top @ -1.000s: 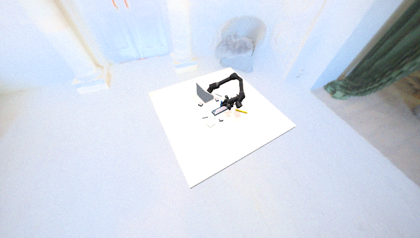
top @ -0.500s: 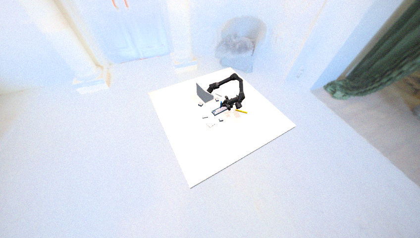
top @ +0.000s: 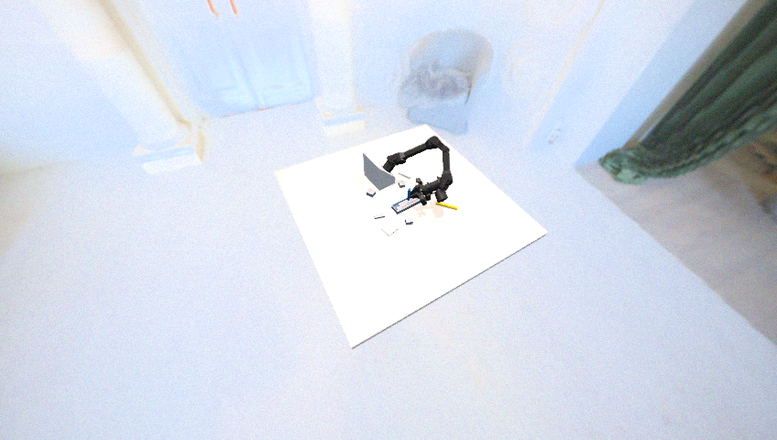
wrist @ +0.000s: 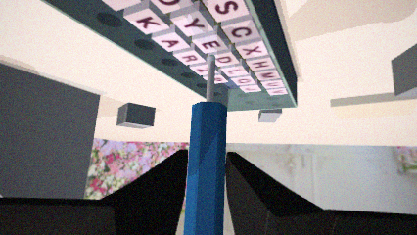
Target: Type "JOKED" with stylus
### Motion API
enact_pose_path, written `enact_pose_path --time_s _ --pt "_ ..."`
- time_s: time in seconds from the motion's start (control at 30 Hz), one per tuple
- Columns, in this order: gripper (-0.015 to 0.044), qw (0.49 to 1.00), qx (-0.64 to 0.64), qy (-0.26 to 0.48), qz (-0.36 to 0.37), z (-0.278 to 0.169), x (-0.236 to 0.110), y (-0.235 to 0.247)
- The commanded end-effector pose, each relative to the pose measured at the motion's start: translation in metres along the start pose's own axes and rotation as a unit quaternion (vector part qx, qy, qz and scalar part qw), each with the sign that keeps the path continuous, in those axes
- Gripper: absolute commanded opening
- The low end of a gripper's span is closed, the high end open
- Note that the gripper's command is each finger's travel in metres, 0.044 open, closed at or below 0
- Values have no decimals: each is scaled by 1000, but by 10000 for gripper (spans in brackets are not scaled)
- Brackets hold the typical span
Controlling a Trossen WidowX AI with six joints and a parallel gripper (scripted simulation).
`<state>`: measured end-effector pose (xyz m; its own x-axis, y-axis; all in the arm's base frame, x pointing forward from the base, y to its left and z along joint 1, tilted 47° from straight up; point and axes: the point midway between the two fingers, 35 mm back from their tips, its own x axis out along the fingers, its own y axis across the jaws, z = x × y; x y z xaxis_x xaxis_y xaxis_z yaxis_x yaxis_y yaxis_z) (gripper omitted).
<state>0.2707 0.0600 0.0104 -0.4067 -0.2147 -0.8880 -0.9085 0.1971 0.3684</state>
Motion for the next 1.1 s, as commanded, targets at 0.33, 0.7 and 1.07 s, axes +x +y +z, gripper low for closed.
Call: enact_pose_path --time_s 0.33,0.7,1.07 --pt "81 1000 2 -1 1 5 4 0" --pt "81 1000 2 -1 1 9 6 0" --pt "81 1000 2 -1 1 2 1 0"
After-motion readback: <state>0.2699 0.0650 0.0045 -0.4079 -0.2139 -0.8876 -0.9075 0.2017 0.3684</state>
